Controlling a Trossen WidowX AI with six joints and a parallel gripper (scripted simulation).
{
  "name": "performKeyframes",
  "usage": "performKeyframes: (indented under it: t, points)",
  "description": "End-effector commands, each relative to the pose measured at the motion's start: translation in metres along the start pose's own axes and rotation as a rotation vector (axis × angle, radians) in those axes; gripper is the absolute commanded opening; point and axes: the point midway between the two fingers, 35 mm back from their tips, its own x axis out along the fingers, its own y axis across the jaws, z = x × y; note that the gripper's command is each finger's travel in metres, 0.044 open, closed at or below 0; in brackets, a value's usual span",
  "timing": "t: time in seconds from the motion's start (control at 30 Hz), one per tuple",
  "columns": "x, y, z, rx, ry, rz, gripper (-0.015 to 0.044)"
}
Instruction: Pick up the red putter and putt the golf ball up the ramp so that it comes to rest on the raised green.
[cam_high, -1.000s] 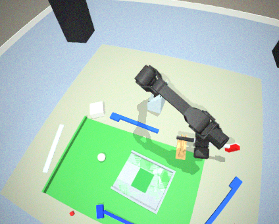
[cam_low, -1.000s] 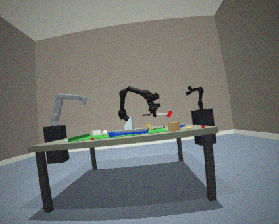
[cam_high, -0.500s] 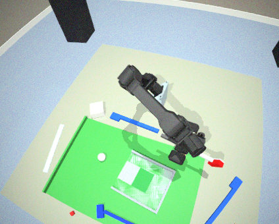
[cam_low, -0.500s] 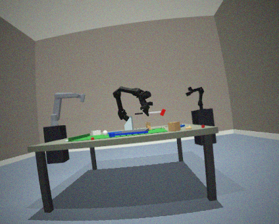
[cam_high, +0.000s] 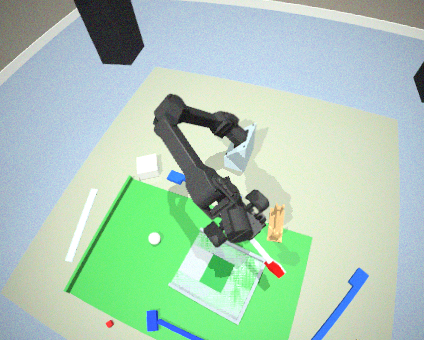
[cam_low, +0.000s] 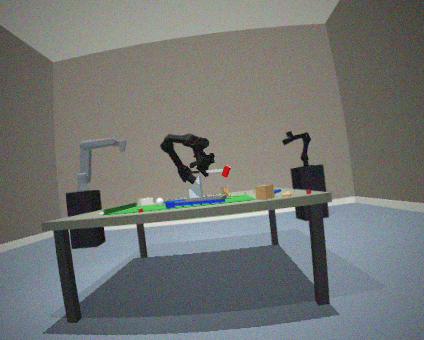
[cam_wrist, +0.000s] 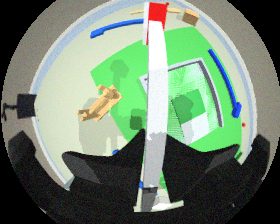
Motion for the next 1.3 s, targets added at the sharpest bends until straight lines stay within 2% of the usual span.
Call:
performKeyframes:
  t: [0.0,0.63,1.27]
  points:
    - [-0.009,-0.021,-0.02,0.101,-0.001,-0.017,0.0]
    - [-0.033,-0.105,-0.148,0.627,0.05,-0.098,0.0]
    - [-0.052,-0.128,-0.284,1.108,0.13,-0.208,0.0]
